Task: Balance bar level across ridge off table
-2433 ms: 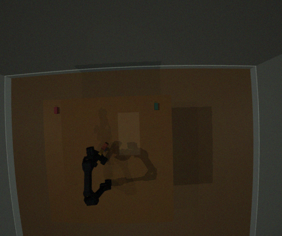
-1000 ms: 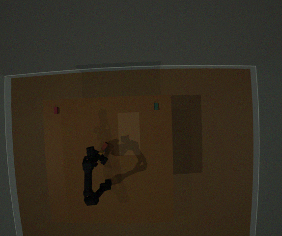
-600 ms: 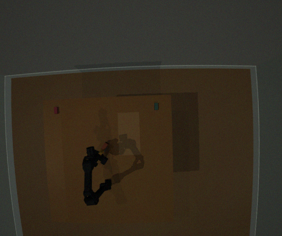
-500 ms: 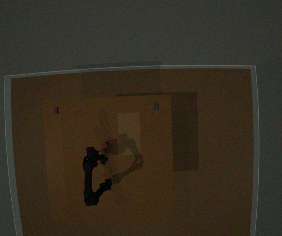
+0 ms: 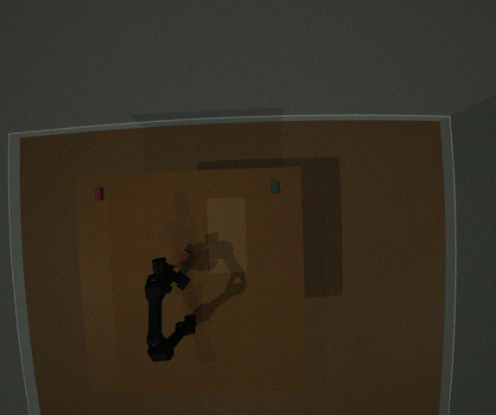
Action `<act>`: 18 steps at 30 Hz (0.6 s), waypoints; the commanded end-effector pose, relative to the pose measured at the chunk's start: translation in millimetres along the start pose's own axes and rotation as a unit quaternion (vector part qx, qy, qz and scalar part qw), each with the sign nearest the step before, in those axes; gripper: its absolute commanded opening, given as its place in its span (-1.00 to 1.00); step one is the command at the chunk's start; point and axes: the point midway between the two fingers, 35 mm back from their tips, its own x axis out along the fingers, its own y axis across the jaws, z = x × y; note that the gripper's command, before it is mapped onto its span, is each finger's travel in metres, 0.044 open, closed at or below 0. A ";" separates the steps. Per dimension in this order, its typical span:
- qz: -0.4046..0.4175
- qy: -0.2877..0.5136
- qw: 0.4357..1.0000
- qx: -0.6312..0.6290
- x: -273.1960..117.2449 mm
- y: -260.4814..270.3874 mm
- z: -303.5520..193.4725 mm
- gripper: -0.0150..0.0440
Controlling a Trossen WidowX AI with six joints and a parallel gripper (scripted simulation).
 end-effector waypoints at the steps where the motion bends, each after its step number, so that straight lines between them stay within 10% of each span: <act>1: -0.001 -0.001 1.000 -0.002 0.9 -0.3 0.3 -0.49; 18: -0.001 -0.001 1.000 -0.002 2.3 -0.2 0.6 -0.49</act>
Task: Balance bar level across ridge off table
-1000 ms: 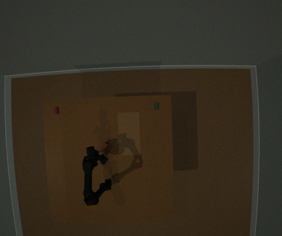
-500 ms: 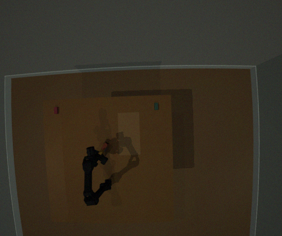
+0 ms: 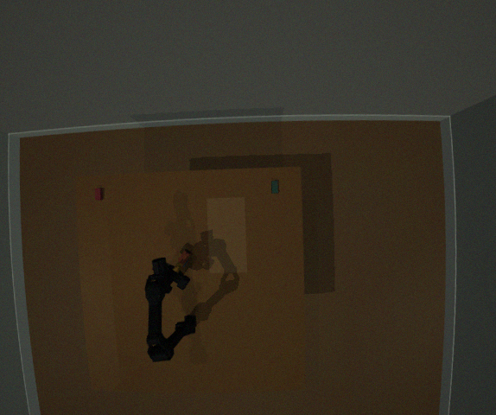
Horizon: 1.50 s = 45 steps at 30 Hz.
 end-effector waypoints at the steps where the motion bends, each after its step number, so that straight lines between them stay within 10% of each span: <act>1: -0.001 -0.001 1.000 -0.002 1.4 -0.3 0.4 -0.49; 45: -0.001 -0.001 1.000 -0.002 4.8 0.0 1.1 -0.49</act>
